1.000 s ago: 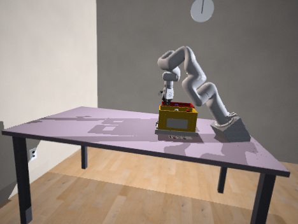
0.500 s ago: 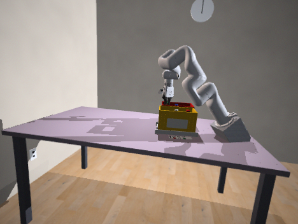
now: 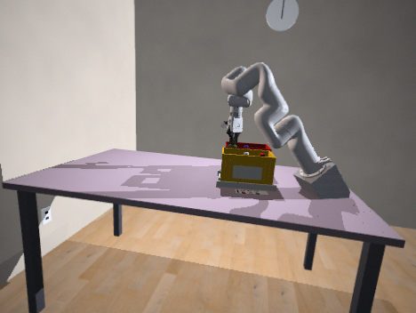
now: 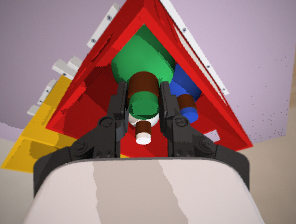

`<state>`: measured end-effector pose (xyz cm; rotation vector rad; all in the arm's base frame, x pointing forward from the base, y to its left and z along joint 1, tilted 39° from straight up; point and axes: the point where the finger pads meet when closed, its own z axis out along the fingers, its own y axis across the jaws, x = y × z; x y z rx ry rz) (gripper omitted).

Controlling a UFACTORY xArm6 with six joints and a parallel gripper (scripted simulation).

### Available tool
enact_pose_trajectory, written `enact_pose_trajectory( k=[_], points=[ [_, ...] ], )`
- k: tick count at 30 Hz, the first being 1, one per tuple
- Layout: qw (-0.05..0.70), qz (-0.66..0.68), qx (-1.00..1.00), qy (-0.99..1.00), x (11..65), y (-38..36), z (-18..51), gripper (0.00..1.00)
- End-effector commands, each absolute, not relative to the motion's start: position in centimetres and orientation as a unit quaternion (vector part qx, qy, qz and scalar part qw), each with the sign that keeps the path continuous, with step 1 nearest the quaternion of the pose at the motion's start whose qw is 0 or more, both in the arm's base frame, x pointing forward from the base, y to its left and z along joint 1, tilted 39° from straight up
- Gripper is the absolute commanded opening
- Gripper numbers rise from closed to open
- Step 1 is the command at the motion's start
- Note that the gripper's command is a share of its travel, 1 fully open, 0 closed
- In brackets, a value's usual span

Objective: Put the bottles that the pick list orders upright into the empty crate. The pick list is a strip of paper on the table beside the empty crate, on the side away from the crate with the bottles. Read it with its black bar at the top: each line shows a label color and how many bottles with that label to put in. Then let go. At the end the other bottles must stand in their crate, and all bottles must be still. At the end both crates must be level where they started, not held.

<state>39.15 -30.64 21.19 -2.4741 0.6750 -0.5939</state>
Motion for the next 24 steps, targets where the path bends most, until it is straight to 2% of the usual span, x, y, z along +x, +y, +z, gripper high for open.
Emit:
enact_pose_trajectory(
  k=[1,24],
  points=[
    [0.251,-0.220,-0.910,0.248,38.7,-31.1,22.0,0.00],
    [0.251,-0.220,-0.910,0.248,36.9,-32.3,24.7,0.00]
  ],
)
